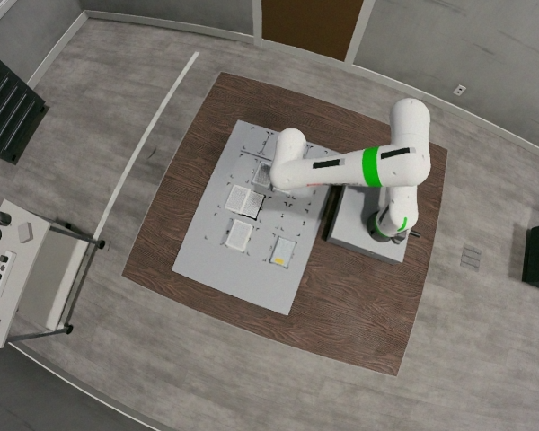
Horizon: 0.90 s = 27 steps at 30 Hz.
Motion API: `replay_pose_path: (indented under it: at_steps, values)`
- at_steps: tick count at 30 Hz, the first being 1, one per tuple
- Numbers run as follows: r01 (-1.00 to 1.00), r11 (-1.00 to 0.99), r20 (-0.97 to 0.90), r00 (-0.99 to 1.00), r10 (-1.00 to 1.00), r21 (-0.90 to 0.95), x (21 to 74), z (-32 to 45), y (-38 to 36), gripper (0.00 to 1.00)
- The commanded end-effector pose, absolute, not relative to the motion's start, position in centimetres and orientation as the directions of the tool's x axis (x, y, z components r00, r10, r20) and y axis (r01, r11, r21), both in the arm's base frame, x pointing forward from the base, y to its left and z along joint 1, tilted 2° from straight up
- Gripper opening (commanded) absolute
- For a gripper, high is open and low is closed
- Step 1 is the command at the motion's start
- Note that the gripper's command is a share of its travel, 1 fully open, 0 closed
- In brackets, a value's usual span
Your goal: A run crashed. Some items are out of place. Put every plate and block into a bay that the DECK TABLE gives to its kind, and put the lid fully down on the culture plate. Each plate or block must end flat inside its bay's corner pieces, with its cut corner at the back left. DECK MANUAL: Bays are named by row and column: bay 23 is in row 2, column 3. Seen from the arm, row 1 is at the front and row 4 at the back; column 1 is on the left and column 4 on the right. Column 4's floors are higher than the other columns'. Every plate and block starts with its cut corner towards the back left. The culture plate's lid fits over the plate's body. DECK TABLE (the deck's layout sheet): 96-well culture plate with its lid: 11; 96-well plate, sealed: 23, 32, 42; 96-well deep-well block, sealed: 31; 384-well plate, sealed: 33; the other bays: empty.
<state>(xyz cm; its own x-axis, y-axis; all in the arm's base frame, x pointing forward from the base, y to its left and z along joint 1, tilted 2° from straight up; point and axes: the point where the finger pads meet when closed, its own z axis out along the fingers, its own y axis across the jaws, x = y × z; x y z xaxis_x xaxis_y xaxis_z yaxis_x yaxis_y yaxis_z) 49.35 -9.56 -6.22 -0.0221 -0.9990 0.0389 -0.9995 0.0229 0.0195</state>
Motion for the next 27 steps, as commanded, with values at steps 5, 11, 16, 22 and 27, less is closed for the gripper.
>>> replay_pose_path:
  at_steps: [5,11,16,22,27]
  values:
    - [-1.000,0.023,0.039,-0.022,-0.999,0.018,49.42,-6.15,-9.57,0.10]
    - [-1.000,0.023,0.039,-0.022,-0.999,0.018,49.42,-6.15,-9.57,0.10]
    - [-1.000,0.023,0.039,-0.022,-0.999,0.018,49.42,-6.15,-9.57,0.10]
    - [-1.000,0.023,0.039,-0.022,-0.999,0.018,49.42,-6.25,-9.56,0.10]
    - [-1.000,0.023,0.039,-0.022,-0.999,0.018,49.42,-6.42,-9.57,0.10]
